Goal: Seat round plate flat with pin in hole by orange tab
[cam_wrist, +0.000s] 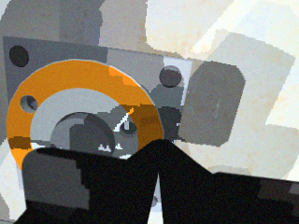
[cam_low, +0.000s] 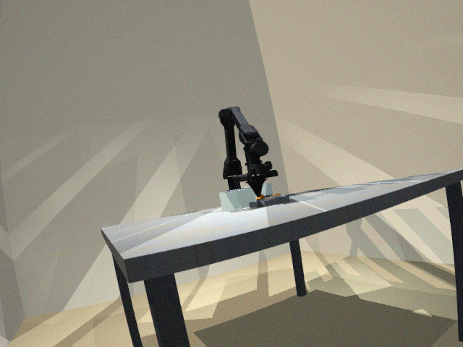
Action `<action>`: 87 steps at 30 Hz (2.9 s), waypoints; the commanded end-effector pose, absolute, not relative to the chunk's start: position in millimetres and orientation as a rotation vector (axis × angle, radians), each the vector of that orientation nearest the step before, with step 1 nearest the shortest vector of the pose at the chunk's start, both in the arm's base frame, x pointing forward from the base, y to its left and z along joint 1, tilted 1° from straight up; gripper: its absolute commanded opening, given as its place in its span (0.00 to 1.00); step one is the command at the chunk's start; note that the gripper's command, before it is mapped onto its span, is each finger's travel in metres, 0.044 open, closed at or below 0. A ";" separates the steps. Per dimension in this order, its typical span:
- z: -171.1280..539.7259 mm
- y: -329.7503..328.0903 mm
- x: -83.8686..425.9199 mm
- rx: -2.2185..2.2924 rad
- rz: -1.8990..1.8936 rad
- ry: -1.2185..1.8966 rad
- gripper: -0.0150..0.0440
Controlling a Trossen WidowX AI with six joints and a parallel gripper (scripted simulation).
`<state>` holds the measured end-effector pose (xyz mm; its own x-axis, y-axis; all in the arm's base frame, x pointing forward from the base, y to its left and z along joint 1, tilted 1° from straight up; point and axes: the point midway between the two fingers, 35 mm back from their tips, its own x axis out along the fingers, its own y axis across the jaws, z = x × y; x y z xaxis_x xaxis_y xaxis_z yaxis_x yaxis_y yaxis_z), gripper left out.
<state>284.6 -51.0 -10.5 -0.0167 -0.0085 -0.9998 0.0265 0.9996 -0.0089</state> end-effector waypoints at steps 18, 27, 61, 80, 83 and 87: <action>-9.2 -50.1 294.5 0.015 -0.027 1.558 0.25; -9.2 -50.1 294.8 0.015 -0.027 1.558 0.25; -9.2 -49.7 295.8 0.015 -0.027 1.558 0.25; -9.0 -48.3 298.6 0.015 -0.027 1.558 0.25; -9.1 -46.9 300.9 0.015 -0.027 1.558 0.25; -9.0 -45.7 303.2 0.015 -0.026 1.558 0.25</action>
<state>293.8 -48.4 -10.8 -0.0062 -0.0108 -0.9999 0.0285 0.9995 -0.0109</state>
